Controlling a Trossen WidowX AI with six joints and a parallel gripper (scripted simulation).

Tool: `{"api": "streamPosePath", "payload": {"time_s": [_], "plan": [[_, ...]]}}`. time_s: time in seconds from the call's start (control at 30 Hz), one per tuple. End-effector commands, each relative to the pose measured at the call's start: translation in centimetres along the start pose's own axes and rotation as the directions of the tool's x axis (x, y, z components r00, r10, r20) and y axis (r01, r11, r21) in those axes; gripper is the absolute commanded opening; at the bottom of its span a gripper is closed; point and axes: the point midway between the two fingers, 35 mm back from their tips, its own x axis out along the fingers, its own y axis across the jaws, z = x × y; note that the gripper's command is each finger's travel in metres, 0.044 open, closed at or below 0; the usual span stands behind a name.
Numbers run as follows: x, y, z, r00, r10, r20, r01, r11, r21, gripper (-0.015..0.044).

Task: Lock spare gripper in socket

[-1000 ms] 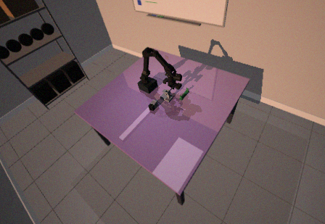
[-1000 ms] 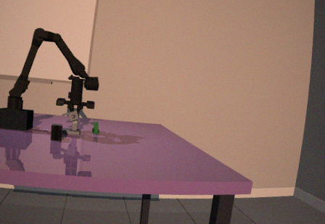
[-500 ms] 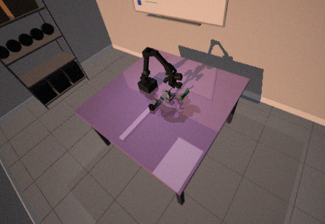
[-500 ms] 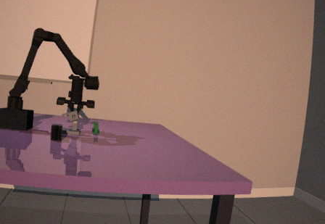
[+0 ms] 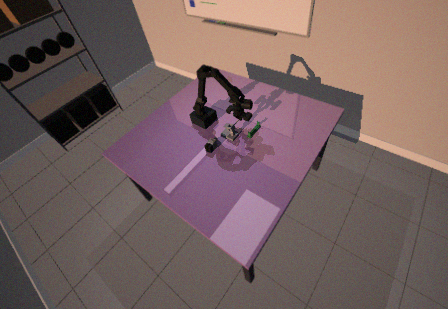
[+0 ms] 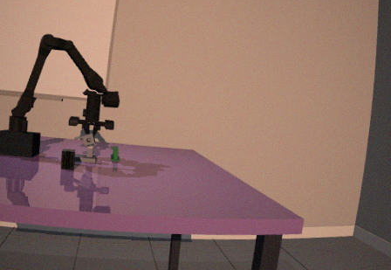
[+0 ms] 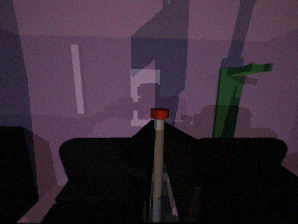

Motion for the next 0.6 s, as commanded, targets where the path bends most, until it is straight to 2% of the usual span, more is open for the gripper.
{"api": "streamPosePath", "payload": {"time_s": [0.0,0.57], "plan": [[0.0,0.0,0.3,1.000,-0.001,0.001,0.001,1.000,0.005,0.0000],[0.2,-0.1,1.7,1.000,0.004,-0.002,-0.004,1.000,0.006,0.0000]]}}
